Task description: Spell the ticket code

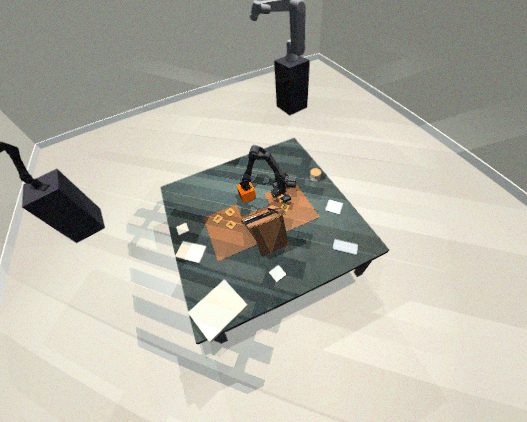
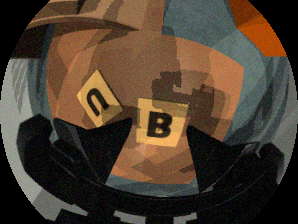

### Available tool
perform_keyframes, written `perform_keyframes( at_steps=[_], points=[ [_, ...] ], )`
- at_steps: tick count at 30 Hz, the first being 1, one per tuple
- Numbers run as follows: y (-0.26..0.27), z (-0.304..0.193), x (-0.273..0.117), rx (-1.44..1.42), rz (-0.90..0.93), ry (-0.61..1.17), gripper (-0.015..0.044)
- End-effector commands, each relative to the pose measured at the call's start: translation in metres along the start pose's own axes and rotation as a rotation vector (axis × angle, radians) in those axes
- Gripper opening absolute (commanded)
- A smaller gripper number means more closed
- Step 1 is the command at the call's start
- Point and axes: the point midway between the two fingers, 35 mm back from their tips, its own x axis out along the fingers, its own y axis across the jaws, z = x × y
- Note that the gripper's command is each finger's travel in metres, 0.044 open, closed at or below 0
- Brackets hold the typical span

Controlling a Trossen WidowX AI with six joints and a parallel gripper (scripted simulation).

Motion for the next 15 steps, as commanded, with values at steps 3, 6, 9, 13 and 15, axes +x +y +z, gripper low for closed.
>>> perform_keyframes(
  at_steps=[3, 6, 9, 13, 15],
  points=[
    [0.0003, 0.0004, 0.0008, 0.003, 0.003, -0.002, 0.034],
    [0.0003, 0.0004, 0.0008, 0.003, 0.003, -0.002, 0.03],
    [0.0003, 0.0004, 0.0008, 0.003, 0.003, -0.002, 0.028],
    [0.0003, 0.0004, 0.0008, 0.003, 0.003, -0.002, 0.0254],
    [-0.0001, 0.0005, 0.0008, 0.003, 0.003, -0.002, 0.024]
  ],
)
